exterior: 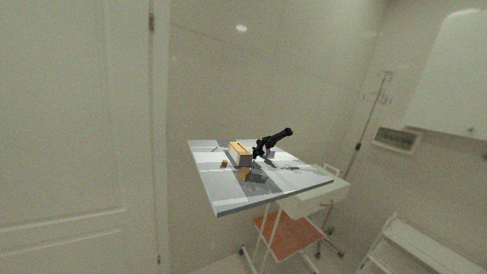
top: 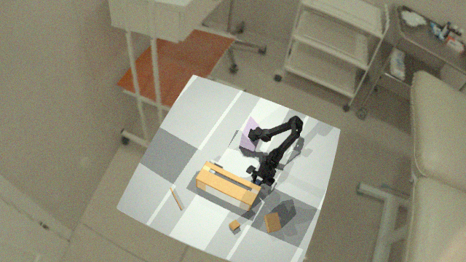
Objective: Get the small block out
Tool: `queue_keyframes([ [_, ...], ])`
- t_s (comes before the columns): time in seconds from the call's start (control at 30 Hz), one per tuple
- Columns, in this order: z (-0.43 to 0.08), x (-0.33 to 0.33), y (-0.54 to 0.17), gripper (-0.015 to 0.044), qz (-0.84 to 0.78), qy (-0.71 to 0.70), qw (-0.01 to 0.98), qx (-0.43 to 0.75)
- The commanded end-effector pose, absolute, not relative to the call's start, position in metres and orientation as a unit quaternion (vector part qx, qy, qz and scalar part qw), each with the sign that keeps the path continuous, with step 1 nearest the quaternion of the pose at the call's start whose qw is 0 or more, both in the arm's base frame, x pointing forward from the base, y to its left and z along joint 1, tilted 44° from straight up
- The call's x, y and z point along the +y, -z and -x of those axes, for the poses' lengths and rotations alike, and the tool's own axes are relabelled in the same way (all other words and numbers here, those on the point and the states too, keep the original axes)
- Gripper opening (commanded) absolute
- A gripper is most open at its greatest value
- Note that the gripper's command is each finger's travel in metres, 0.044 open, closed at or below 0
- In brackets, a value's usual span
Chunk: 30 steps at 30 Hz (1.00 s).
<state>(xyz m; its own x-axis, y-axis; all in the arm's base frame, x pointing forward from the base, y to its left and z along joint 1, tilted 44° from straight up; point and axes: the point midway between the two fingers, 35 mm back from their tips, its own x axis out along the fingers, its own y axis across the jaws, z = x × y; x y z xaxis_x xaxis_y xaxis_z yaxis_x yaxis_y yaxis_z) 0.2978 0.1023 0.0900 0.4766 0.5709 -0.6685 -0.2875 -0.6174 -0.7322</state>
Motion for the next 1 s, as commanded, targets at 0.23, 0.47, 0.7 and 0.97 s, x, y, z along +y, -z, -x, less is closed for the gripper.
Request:
queue_keyframes([
  [0.23,-0.292,0.093,-0.094,0.0000,0.630,-0.517,0.579,0.011],
  [0.47,-0.288,0.087,-0.095,0.0000,0.540,-0.514,0.661,0.081],
  [0.7,-0.284,0.082,-0.096,0.0000,0.440,-0.503,0.729,0.150],
  [0.97,-0.280,0.076,-0.098,0.0000,0.314,-0.477,0.789,0.225],
])
